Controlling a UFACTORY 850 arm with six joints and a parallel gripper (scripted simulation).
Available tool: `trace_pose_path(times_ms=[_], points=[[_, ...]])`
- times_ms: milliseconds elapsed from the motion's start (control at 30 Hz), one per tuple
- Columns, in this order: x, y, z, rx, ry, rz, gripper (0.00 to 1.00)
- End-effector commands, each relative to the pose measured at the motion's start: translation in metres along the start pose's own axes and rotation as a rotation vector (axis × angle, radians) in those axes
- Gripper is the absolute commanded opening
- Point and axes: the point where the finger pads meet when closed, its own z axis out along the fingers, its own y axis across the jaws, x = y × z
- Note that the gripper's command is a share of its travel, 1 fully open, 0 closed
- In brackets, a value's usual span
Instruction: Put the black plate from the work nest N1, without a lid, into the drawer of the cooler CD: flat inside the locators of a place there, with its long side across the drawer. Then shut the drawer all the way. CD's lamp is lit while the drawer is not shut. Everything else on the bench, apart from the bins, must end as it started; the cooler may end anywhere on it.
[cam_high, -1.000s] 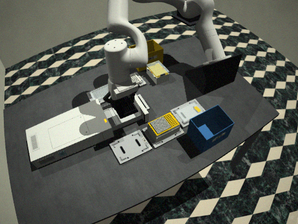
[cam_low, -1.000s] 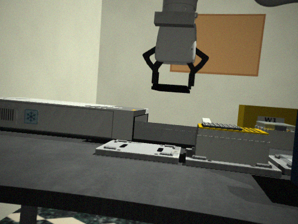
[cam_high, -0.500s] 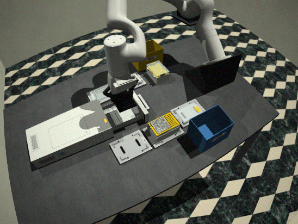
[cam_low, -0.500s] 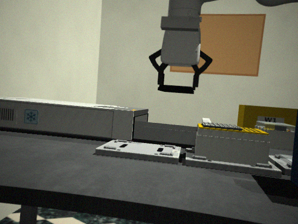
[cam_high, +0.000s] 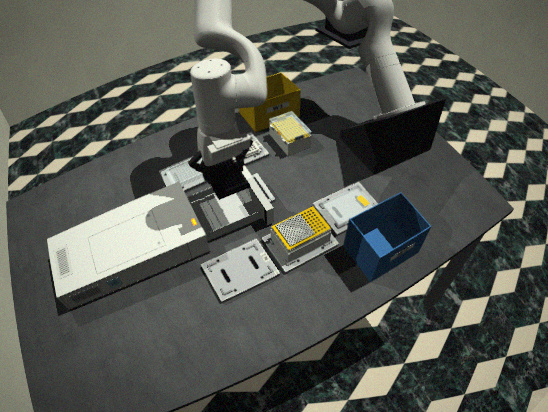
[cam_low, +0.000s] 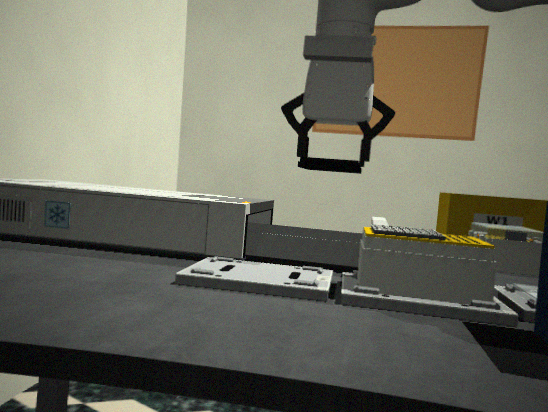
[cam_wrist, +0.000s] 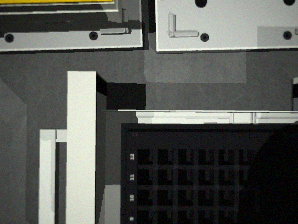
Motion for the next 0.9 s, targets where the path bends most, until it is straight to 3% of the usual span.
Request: trace_pose_path(times_ms=[0, 867], points=[[0.0, 0.001, -0.001, -0.002, 0.001, 0.001, 0.0], [0.001, 0.001, 0.031, -0.002, 0.001, 0.001, 0.0]])
